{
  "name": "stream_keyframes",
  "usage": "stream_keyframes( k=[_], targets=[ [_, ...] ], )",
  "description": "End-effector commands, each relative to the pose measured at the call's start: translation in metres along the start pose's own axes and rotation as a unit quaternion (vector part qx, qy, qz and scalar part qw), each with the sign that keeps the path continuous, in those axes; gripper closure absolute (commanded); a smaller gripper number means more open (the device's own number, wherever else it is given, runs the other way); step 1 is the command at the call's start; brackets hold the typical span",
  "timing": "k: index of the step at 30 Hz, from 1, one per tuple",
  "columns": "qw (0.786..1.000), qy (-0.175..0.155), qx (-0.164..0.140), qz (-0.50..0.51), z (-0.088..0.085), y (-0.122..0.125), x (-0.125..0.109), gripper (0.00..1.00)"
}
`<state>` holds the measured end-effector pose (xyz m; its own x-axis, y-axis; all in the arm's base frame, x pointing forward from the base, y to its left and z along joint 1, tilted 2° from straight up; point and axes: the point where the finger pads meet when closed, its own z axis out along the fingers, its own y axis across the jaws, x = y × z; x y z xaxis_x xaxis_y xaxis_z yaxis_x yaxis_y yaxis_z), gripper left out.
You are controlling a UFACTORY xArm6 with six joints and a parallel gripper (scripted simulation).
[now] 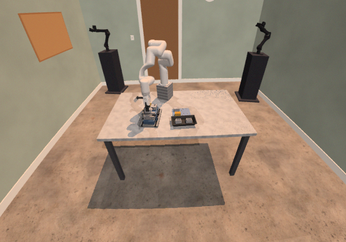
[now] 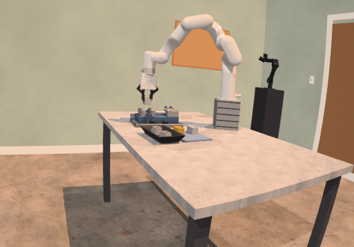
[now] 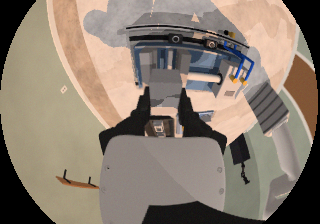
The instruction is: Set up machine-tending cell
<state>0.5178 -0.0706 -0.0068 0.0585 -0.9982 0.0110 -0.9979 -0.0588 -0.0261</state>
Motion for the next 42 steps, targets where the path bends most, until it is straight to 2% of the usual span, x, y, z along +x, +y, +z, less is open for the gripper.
stream_keyframes(
  k=[1,42],
  targets=[
    [1.000,0.000,0.002,0.000,-0.0019,-0.0021,0.0007,1.00],
    [1.000,0.000,0.002,0.000,0.0014,-0.0026,0.0012,1.00]
  ],
)
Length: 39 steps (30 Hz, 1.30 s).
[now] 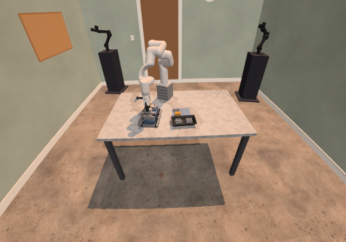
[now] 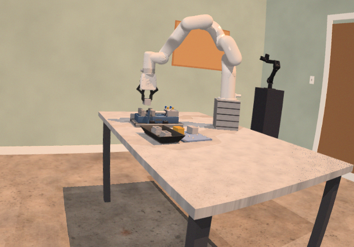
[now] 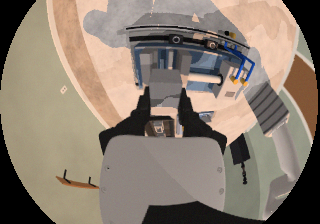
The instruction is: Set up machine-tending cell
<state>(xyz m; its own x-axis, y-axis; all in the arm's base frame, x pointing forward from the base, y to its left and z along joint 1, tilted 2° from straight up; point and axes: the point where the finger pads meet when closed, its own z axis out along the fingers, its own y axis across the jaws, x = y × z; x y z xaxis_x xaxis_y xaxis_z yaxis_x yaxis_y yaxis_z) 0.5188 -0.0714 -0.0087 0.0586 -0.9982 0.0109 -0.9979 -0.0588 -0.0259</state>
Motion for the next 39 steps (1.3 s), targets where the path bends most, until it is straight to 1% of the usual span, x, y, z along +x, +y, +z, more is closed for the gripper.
stream_keyframes(
  k=[1,24,39],
  targets=[
    [1.000,0.000,0.002,0.000,0.000,-0.002,0.000,1.00],
    [1.000,0.000,0.002,0.000,0.014,-0.002,0.000,1.00],
    [1.000,0.000,0.002,0.000,0.020,-0.002,0.000,1.00]
  ],
)
